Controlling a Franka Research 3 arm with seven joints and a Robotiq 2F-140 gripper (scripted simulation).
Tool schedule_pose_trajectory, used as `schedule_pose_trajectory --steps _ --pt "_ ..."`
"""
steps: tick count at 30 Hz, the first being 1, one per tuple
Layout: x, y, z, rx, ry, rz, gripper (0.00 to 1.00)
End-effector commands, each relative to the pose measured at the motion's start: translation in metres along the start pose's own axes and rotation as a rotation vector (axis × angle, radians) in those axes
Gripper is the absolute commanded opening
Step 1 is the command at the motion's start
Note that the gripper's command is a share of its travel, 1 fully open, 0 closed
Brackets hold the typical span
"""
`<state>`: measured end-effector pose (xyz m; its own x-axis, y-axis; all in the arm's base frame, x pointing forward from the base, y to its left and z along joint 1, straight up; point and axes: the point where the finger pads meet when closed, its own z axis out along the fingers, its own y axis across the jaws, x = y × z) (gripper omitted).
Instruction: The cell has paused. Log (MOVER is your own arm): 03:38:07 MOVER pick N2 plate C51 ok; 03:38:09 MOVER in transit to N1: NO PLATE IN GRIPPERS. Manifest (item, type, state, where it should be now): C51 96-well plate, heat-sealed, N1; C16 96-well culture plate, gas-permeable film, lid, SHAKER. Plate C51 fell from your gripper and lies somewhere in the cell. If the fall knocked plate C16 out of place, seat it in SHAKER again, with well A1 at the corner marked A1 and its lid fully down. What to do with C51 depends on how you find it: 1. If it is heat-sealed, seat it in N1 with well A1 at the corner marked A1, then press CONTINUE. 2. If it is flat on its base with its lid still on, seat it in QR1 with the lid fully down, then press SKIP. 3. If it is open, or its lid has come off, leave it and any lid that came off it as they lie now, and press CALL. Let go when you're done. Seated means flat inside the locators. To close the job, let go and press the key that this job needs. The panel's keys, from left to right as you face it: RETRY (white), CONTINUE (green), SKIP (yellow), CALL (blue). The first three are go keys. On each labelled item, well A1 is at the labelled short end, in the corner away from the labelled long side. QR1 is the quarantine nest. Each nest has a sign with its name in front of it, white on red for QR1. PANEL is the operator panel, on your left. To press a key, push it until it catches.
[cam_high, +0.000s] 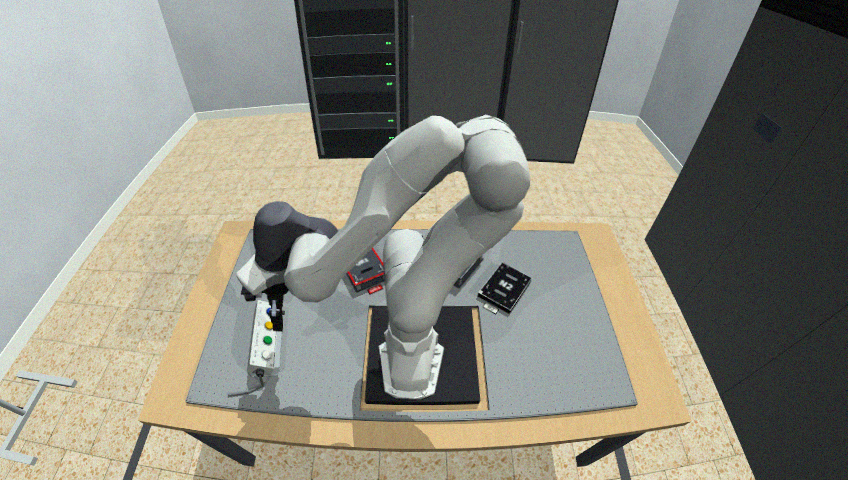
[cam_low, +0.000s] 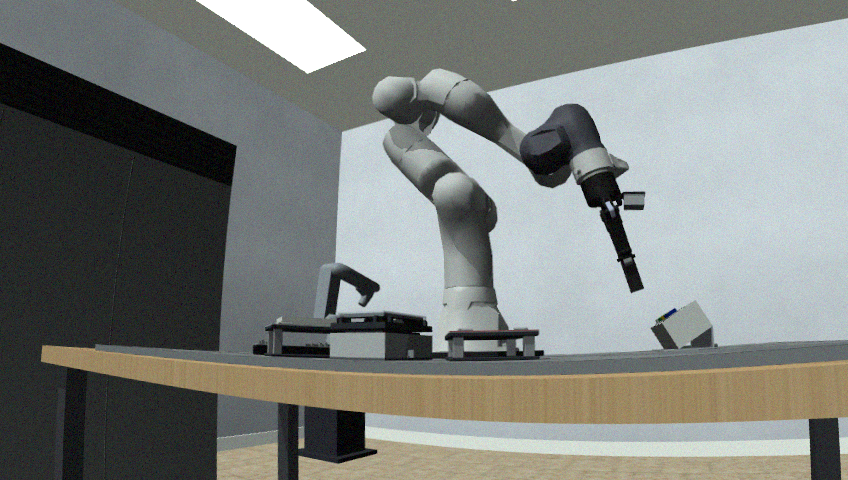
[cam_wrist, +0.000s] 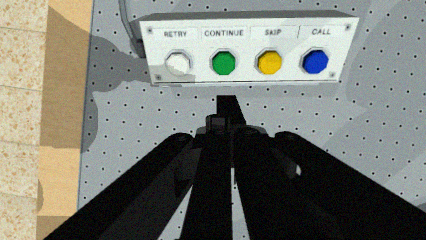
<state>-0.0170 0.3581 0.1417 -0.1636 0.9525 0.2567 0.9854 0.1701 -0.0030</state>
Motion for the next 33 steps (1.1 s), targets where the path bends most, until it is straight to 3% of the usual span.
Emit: schedule_pose_trajectory --steps 1,33 --pt "0.002 0.001 0.003 -0.002 0.004 -0.007 0.10" --pt "0.013 0.001 0.043 -0.002 0.004 -0.007 0.10"
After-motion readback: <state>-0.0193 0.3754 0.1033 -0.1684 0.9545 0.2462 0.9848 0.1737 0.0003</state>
